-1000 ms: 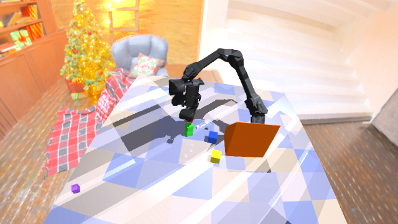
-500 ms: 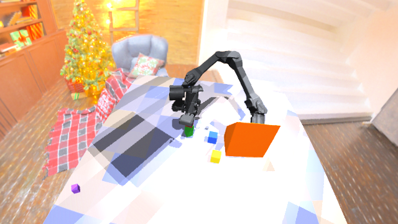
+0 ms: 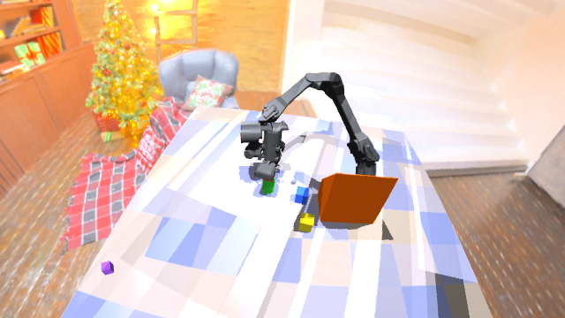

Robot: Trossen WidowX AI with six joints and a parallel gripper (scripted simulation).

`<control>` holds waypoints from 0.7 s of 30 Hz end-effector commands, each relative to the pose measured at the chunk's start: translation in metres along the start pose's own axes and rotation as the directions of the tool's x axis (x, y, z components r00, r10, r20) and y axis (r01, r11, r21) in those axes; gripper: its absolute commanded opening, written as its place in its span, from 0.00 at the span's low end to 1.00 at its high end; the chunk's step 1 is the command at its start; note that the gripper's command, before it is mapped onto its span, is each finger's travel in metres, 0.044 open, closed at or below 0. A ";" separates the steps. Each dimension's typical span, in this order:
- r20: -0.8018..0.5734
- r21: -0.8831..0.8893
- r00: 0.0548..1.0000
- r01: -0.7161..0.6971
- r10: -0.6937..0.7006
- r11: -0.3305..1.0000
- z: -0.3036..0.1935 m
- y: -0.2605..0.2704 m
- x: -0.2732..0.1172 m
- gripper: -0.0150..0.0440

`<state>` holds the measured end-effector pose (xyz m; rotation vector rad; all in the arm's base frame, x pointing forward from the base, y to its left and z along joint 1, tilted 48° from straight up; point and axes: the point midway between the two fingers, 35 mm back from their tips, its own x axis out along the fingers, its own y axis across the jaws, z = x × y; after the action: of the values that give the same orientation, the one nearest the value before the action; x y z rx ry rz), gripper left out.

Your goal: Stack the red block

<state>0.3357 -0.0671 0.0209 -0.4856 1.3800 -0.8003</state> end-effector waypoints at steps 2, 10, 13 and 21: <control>0.001 -0.007 1.000 0.006 -0.006 1.000 -0.001 -0.001 0.001 0.25; 0.001 -0.007 1.000 0.006 -0.006 1.000 -0.001 -0.001 0.001 0.25; 0.001 -0.007 1.000 0.006 -0.006 1.000 0.000 -0.001 -0.001 0.25; 0.000 -0.001 1.000 0.000 0.000 1.000 0.000 0.000 0.001 0.61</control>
<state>0.3355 -0.0672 0.0205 -0.4876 1.3808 -0.7993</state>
